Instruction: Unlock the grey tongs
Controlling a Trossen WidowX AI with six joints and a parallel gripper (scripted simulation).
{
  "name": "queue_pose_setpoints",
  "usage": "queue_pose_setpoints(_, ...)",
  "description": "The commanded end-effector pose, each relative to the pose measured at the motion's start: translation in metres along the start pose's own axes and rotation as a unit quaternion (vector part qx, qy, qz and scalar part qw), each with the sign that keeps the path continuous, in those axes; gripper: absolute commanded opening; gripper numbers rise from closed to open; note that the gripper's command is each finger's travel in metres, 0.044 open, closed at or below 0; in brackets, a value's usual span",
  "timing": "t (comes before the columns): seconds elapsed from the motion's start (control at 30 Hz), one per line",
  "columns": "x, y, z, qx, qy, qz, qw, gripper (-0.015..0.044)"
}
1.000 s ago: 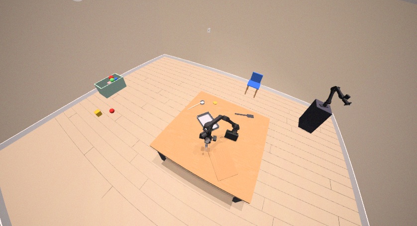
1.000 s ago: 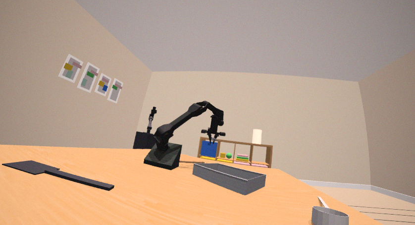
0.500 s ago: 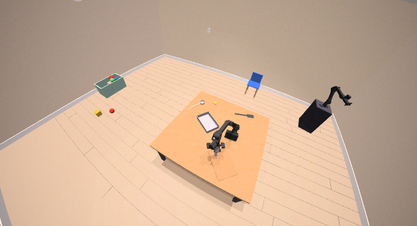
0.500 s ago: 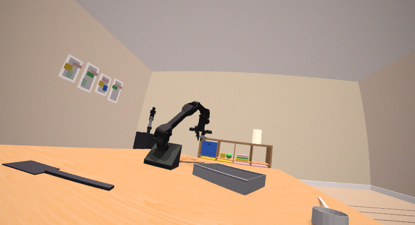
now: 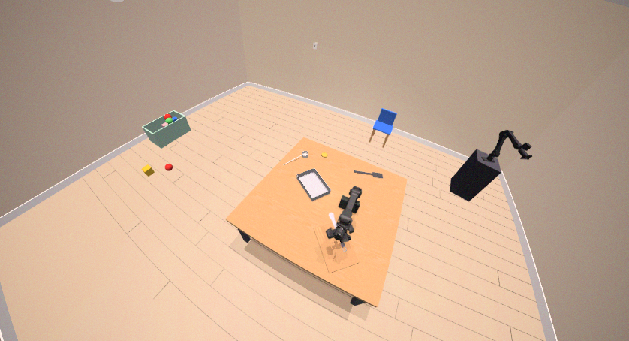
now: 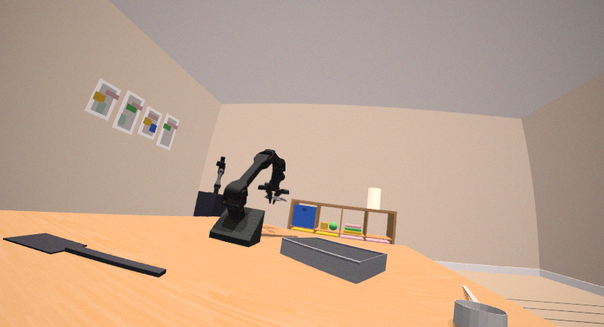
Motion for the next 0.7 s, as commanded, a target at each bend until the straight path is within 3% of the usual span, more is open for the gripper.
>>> queue_pose_setpoints(0.0,0.008,-0.005,0.013,0.001,0.016,0.005,1.0,-0.015)
queue_pose_setpoints(0.23,0.007,-0.005,0.014,-0.008,0.014,0.005,1.0,-0.015)
queue_pose_setpoints(0.67,-0.004,-0.005,0.017,-0.118,-0.005,-0.004,0.993,-0.015)
Point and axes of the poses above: the point midway between the two fingers, 35 mm back from their tips, its own y axis back along the fingers, its own x axis across the jaws, z = x × y, the point moved 1 cm from there along y, back along the fingers, and after that the axes turned 13 degrees about y, right-handed, at the moved point
